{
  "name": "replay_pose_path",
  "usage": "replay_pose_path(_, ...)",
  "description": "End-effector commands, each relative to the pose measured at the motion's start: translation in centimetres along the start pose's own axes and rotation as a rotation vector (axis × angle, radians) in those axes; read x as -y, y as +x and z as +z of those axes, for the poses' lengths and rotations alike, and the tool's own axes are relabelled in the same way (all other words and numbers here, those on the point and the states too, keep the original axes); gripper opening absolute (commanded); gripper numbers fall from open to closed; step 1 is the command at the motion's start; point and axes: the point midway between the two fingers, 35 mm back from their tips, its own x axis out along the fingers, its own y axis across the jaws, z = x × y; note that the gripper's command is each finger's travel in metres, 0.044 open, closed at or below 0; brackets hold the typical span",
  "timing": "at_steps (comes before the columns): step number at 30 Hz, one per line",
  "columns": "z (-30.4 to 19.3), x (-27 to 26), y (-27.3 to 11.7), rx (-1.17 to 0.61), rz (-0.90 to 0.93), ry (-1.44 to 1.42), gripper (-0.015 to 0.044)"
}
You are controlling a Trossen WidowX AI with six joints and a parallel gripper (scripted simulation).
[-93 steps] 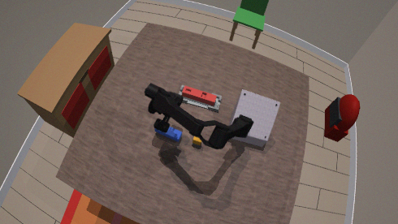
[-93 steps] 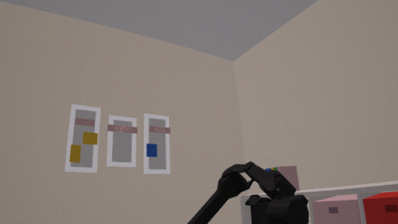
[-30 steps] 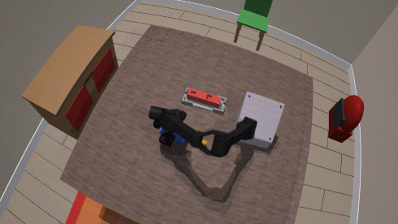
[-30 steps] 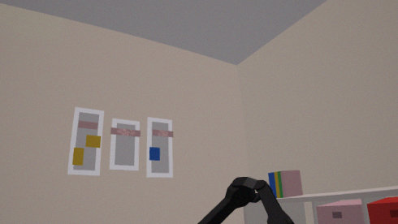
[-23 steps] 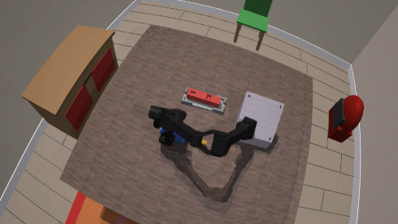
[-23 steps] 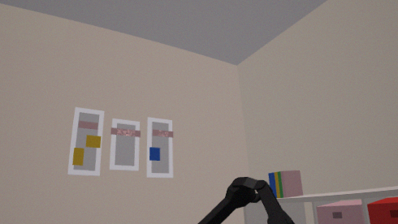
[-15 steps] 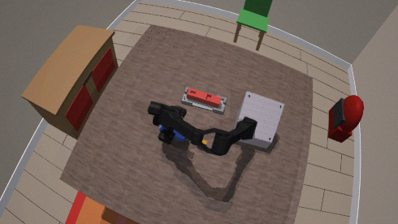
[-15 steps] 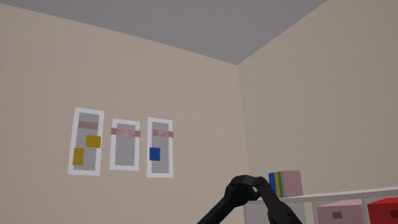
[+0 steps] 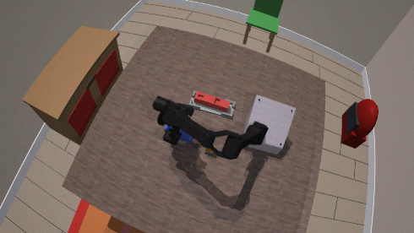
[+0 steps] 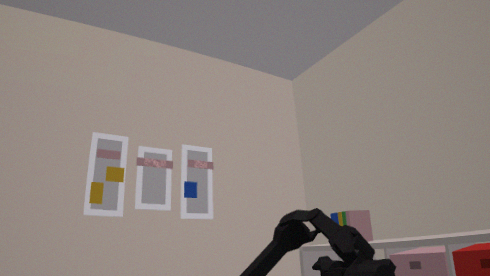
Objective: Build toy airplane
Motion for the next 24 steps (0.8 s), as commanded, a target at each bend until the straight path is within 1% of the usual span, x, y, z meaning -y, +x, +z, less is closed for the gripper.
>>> replay_pose_path(1,0.1,-0.1,-1.3,0.008,-0.004,-0.008,0.0)
replay_pose_path(14,-0.5,-0.2,-5.4,0.004,0.002,-0.008,0.0)
replay_pose_path(18,-0.5,0.0,-5.6,0.004,0.001,0.002,0.0)
replay_pose_path(24,-0.2,1.9,-5.4,0.008,-0.006,0.092,0.0)
